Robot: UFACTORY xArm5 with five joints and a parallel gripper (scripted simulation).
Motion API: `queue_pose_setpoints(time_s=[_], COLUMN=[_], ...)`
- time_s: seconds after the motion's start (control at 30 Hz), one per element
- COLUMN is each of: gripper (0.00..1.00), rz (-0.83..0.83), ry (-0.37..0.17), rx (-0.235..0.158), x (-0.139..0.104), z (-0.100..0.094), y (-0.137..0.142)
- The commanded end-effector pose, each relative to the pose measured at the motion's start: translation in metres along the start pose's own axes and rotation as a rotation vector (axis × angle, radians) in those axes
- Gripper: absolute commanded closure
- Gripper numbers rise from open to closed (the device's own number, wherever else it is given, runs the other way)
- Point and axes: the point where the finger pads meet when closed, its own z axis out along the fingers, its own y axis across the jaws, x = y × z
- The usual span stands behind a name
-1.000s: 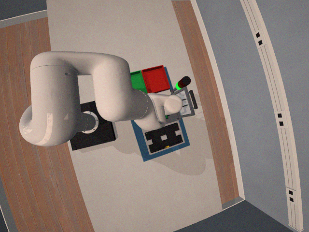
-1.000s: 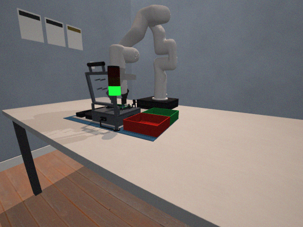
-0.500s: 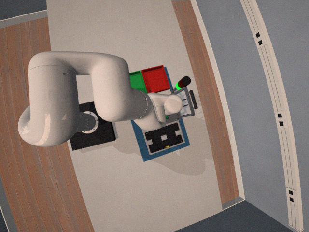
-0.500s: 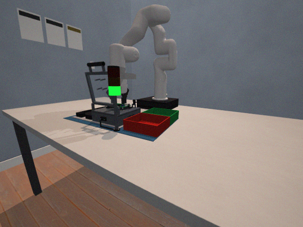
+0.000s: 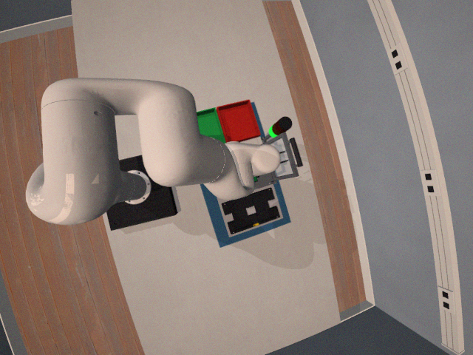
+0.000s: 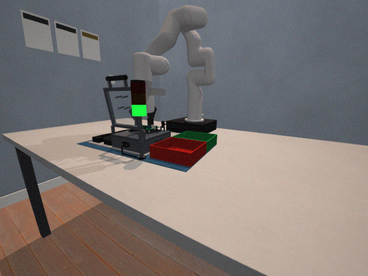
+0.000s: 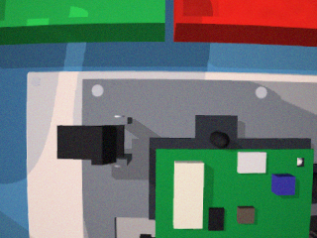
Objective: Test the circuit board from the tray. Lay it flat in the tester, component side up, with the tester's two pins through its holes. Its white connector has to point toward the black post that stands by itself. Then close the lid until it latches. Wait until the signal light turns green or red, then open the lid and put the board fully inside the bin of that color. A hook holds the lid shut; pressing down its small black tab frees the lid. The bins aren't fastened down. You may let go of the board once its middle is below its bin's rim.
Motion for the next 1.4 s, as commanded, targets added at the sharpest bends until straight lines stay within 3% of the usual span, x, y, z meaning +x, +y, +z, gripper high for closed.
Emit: queue_pose_setpoints(time_s=[0.0,1.37], gripper=[0.21,0.21], rz=[0.000,0.000], ry=[-0.001,-0.001], rx=[-0.004,-0.004], x=[-0.0002,-0.0003], z=[-0.0026,-0.0114], y=[0.0015,0.0015])
